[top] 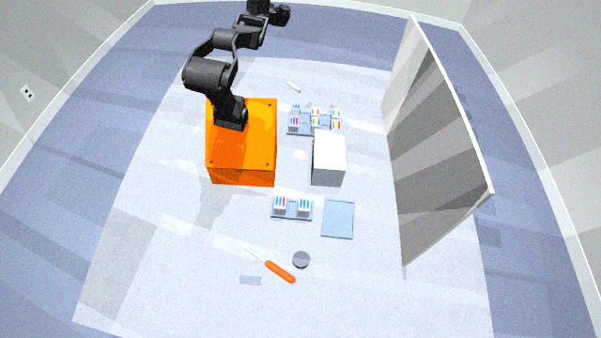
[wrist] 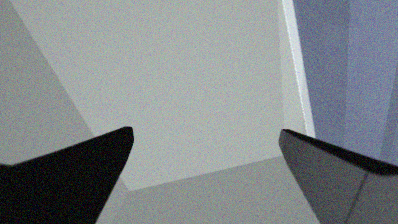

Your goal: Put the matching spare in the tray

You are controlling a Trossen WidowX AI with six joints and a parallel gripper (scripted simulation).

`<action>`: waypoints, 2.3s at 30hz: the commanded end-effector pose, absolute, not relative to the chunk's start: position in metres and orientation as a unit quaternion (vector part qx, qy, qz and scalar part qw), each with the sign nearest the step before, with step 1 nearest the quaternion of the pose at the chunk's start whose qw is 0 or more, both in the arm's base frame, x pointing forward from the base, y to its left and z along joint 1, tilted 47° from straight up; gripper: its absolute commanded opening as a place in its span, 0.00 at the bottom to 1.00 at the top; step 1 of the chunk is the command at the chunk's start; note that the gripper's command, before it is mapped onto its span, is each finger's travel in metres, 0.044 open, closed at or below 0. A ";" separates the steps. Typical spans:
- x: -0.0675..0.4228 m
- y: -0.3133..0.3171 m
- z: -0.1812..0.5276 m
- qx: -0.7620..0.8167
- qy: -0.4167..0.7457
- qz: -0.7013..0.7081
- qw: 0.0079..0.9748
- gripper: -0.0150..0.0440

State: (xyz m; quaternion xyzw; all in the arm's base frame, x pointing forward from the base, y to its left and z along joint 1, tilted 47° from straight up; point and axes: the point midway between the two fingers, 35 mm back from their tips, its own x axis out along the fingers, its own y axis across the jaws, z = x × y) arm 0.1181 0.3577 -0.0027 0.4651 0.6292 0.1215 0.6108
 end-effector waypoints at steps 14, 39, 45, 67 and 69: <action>0.297 0.242 -0.033 0.312 0.520 -0.123 0.786 1.00; 0.370 -0.047 0.027 -0.221 0.653 -0.344 0.637 1.00; 0.370 -0.047 0.027 -0.221 0.653 -0.344 0.637 1.00; 0.337 0.023 -0.055 -0.360 0.717 -0.160 0.576 1.00; 0.320 0.041 -0.078 -0.401 0.727 -0.103 0.548 1.00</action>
